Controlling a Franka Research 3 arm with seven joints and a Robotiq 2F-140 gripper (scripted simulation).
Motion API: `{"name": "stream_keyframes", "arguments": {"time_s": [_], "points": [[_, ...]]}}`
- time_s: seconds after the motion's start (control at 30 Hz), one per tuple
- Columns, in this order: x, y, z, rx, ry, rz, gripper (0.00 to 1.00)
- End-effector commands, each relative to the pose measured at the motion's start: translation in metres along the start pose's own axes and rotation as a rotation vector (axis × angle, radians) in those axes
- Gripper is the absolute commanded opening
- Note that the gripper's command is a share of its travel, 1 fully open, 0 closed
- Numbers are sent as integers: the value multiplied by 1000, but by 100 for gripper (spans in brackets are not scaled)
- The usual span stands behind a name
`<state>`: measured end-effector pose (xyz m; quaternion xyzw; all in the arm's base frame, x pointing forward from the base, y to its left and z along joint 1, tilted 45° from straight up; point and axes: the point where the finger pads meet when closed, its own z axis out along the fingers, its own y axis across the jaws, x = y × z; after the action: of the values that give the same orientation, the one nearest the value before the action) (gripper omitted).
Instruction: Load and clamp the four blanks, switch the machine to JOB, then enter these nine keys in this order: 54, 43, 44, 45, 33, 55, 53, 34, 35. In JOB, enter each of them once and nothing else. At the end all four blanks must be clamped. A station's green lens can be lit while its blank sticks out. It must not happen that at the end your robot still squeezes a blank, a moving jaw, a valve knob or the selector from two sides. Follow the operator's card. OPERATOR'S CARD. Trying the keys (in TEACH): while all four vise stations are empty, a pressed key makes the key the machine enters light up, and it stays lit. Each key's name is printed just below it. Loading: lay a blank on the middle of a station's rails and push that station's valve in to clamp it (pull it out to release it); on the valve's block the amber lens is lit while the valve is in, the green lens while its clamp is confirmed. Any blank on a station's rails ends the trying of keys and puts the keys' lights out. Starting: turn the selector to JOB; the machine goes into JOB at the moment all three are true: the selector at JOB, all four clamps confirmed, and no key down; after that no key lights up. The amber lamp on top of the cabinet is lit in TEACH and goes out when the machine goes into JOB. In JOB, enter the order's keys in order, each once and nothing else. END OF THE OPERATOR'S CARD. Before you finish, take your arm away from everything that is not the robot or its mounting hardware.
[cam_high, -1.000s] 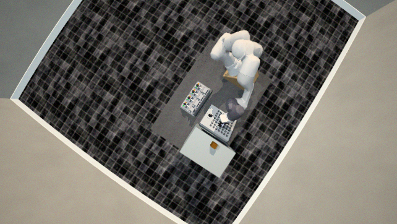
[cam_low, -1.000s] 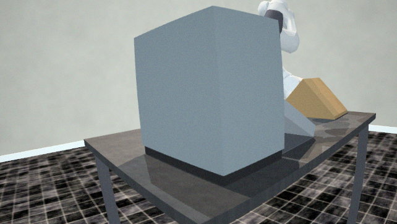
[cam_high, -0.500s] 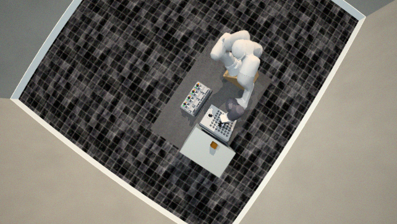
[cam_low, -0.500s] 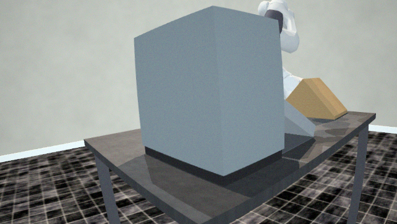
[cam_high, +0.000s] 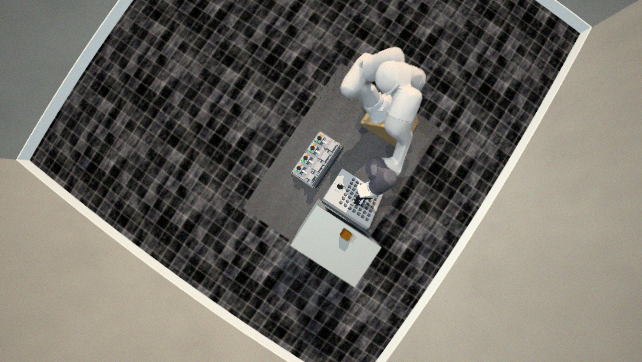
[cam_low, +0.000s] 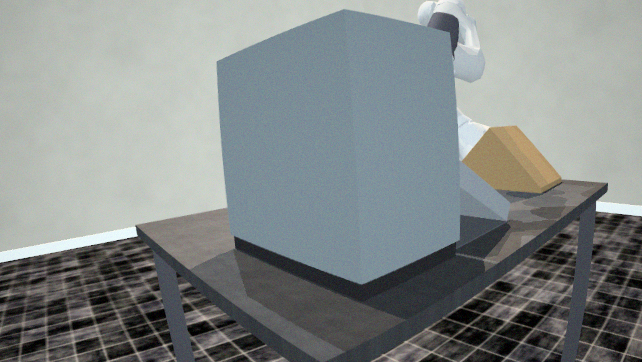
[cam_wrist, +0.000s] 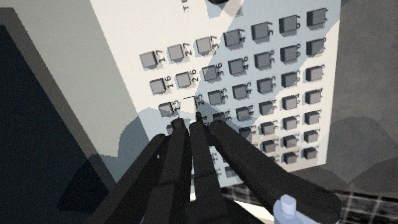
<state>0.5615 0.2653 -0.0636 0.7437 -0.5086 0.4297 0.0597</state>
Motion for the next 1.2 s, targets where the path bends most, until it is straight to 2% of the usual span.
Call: {"name": "stream_keyframes", "arguments": {"time_s": [0.0, 0.47, 1.17], "points": [[1, 1, -7, -3, 3, -3, 0], [1, 1, -23, -3, 3, -3, 0], [1, 1, -23, -3, 3, -3, 0]]}}
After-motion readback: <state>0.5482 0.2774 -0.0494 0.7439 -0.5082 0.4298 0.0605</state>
